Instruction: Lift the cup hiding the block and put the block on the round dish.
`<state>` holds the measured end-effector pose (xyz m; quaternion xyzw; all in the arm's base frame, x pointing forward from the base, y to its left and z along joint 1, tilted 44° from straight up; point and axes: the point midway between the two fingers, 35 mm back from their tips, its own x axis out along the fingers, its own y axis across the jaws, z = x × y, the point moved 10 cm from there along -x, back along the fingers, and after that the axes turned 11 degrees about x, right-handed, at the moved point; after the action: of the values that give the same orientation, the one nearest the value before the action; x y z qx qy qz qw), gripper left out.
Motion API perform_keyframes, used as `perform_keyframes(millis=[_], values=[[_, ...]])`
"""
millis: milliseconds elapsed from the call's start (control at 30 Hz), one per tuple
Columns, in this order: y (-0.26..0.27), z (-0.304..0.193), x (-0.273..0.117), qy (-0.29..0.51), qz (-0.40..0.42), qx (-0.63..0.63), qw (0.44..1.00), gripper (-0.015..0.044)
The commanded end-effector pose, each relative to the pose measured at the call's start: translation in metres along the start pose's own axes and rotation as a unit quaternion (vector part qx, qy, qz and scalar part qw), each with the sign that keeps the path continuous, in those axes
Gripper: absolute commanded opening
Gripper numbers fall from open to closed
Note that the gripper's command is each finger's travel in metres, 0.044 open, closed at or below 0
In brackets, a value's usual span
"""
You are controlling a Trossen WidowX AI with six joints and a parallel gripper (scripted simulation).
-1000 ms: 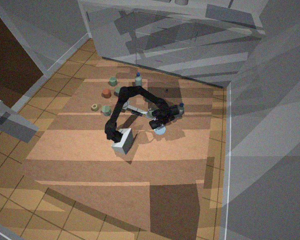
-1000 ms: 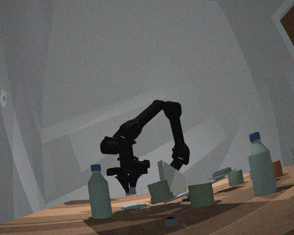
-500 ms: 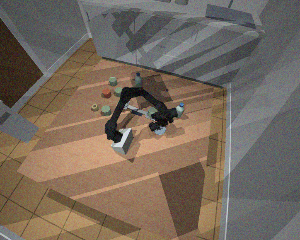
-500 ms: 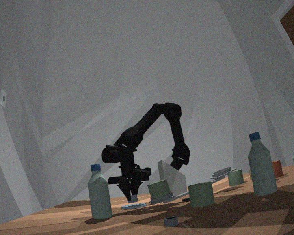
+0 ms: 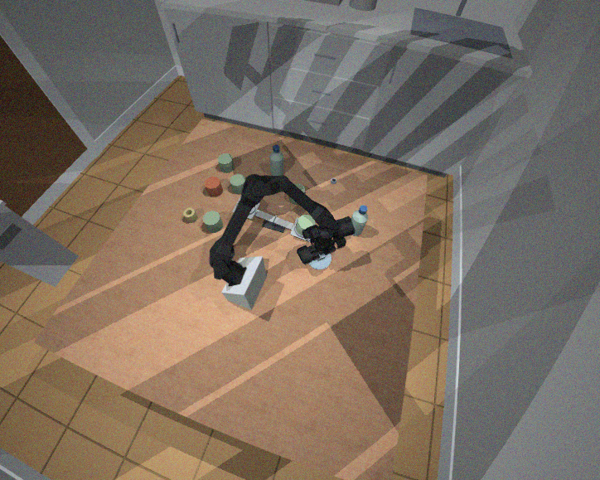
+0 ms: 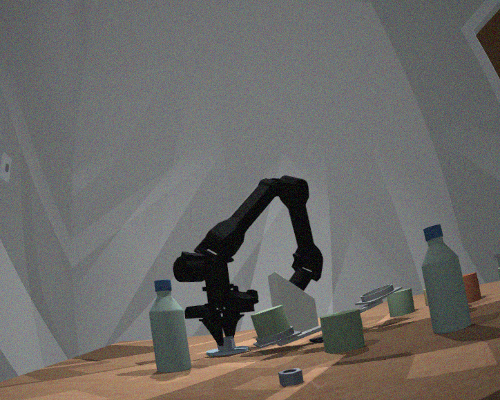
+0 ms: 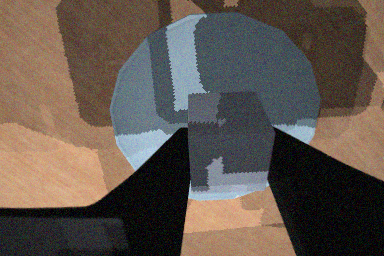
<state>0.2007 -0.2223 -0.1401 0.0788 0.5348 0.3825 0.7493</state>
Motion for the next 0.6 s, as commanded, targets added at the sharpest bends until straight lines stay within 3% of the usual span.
perform_keyframes(millis=[0,300,400,567], values=[[0.000,0.000,0.000,0.000,0.000,-0.001,1.000,0.0210],[-0.001,0.000,-0.013,0.000,0.000,0.000,1.000,0.0440],[0.000,-0.001,-0.054,0.000,0.003,0.003,1.000,0.0440],[0.000,-0.001,-0.060,0.000,0.003,0.003,1.000,0.0440]])
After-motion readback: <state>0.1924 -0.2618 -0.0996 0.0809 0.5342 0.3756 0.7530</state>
